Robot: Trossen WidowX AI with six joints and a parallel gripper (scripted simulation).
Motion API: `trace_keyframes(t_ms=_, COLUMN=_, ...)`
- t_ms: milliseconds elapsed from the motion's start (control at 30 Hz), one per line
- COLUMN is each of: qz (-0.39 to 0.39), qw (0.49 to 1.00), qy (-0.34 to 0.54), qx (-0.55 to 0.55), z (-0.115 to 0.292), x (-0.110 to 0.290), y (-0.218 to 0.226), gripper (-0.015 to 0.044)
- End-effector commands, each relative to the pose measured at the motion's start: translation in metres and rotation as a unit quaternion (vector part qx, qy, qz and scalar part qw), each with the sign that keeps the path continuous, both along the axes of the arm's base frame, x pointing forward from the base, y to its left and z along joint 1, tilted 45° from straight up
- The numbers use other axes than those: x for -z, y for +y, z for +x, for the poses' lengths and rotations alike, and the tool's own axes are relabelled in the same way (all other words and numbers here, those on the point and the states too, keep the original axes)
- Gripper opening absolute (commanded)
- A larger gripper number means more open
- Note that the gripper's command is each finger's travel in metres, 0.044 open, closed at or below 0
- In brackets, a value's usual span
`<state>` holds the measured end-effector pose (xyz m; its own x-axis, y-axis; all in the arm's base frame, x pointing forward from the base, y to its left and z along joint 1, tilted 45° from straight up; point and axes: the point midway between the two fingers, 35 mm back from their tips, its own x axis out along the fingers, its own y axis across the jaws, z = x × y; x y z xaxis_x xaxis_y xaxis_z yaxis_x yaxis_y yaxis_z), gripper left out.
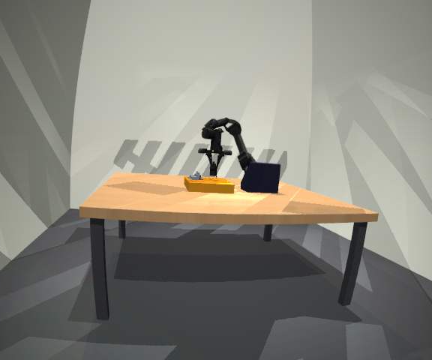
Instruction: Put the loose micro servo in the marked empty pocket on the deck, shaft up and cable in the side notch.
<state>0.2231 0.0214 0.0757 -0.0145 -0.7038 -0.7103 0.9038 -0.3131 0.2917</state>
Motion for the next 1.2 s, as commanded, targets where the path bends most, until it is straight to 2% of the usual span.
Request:
trace_keyframes(t_ms=0, qz=0.004, qw=1.000, qy=-0.005, qx=-0.001, z=0.009, x=0.001, y=0.004, gripper=0.0000)
trace_keyframes(t_ms=200, qz=0.004, qw=1.000, qy=-0.005, qx=-0.001, z=0.010, x=0.009, y=0.012, gripper=0.0000)
trace_keyframes(t_ms=800, qz=0.007, qw=1.000, qy=-0.006, qx=-0.001, z=0.018, x=0.071, y=0.076, gripper=0.0000)
trace_keyframes(t_ms=1000, qz=0.007, qw=1.000, qy=0.000, qx=-0.007, z=0.018, x=0.073, y=0.079, gripper=0.0000)
trace_keyframes(t_ms=1167, qz=0.007, qw=0.997, qy=0.047, qx=-0.055, z=0.018, x=0.073, y=0.079, gripper=0.0000)
